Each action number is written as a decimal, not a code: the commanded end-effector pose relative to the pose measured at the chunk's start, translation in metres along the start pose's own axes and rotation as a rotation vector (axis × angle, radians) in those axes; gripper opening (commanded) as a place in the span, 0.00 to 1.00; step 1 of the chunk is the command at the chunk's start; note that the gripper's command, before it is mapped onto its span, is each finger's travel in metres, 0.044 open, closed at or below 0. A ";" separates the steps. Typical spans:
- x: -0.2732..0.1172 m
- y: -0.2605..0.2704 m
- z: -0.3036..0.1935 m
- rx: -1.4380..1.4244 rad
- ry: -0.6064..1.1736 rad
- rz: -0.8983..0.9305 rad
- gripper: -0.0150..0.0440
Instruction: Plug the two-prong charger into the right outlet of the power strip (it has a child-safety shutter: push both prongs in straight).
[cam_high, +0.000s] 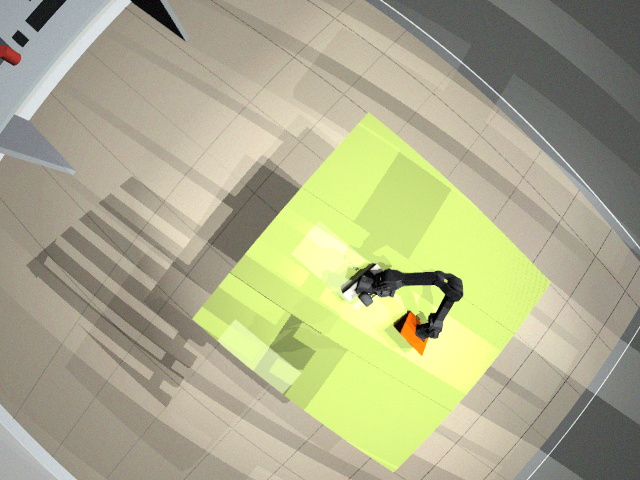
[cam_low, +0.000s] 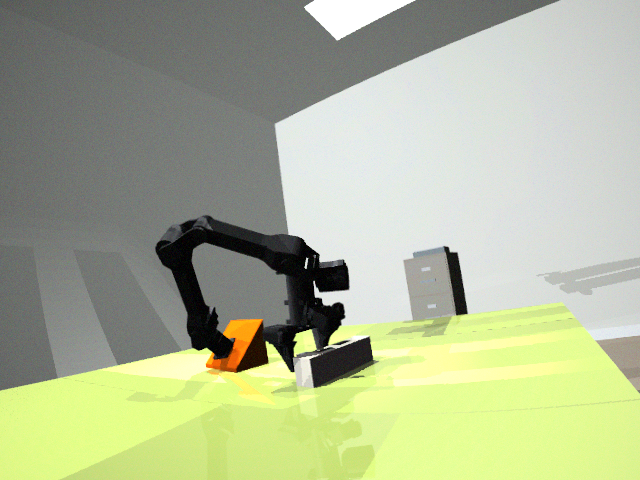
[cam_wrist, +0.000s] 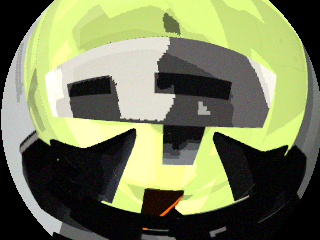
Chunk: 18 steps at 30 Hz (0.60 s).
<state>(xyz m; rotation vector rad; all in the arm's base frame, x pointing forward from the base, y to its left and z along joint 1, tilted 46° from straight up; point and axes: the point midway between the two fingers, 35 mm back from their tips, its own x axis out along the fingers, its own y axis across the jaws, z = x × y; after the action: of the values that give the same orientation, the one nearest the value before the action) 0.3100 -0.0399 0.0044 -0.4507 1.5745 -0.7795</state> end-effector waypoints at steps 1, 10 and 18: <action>0.001 -0.001 -0.002 0.006 -0.001 -0.001 1.00; 0.001 0.000 -0.007 0.006 -0.002 -0.001 1.00; 0.001 0.000 -0.016 0.006 -0.002 -0.001 1.00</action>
<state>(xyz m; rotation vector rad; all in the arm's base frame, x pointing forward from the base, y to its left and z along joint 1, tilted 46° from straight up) 0.2982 -0.0370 0.0034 -0.4575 1.5714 -0.7810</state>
